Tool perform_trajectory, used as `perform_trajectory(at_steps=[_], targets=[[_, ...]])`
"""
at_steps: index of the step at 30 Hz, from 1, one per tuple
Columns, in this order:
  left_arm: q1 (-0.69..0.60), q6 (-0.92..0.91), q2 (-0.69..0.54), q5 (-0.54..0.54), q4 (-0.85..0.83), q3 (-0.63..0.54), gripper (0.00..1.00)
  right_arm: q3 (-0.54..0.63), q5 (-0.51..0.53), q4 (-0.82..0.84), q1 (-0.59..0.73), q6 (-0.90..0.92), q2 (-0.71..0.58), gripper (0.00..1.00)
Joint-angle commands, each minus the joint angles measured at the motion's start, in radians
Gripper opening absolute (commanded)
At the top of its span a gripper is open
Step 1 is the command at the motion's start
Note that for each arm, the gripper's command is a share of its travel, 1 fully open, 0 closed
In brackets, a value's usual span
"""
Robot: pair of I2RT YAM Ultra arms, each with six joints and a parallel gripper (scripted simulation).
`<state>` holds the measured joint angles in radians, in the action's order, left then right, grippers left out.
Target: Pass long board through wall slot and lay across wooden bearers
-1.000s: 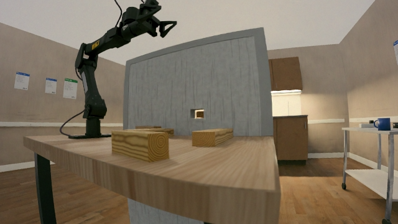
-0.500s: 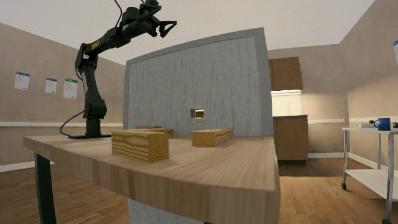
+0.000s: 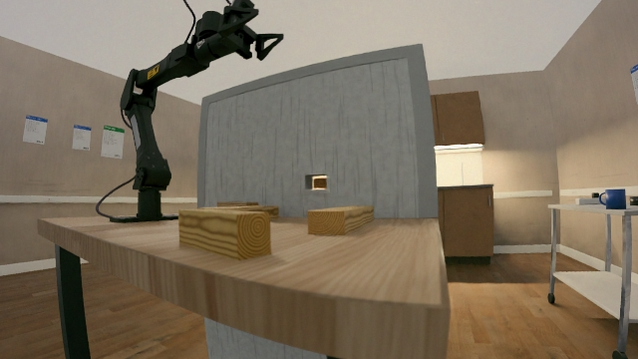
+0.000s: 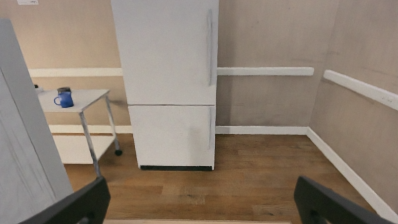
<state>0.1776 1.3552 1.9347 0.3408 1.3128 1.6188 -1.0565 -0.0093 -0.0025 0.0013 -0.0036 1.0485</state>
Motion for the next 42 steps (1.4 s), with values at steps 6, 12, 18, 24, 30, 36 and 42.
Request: perform_trajectory(at_steps=[6, 12, 18, 24, 30, 36, 42], targets=[[-0.027, 0.022, -0.050, 0.041, -0.005, 0.000, 0.00, -0.043, 0.010, -0.007, -0.002, 0.005, -0.021, 1.00], [-0.038, 0.034, -0.051, 0.042, -0.008, 0.004, 0.00, -0.043, 0.010, -0.007, -0.002, 0.005, -0.021, 1.00], [-0.042, 0.037, -0.051, 0.042, -0.001, -0.003, 0.00, -0.043, 0.010, -0.007, -0.002, 0.005, -0.021, 1.00], [-0.053, 0.053, -0.061, 0.043, -0.025, -0.021, 0.00, -0.043, 0.010, -0.007, -0.002, 0.005, -0.021, 1.00], [-0.067, 0.066, -0.060, 0.043, -0.027, -0.038, 0.00, -0.043, 0.010, -0.007, -0.002, 0.005, -0.021, 1.00], [-0.073, 0.073, -0.060, 0.043, -0.025, -0.028, 0.00, -0.043, 0.010, -0.007, -0.002, 0.005, -0.021, 1.00], [-0.081, 0.083, -0.069, 0.044, -0.038, 0.016, 0.00, -0.043, 0.010, -0.007, -0.002, 0.005, -0.021, 1.00]])
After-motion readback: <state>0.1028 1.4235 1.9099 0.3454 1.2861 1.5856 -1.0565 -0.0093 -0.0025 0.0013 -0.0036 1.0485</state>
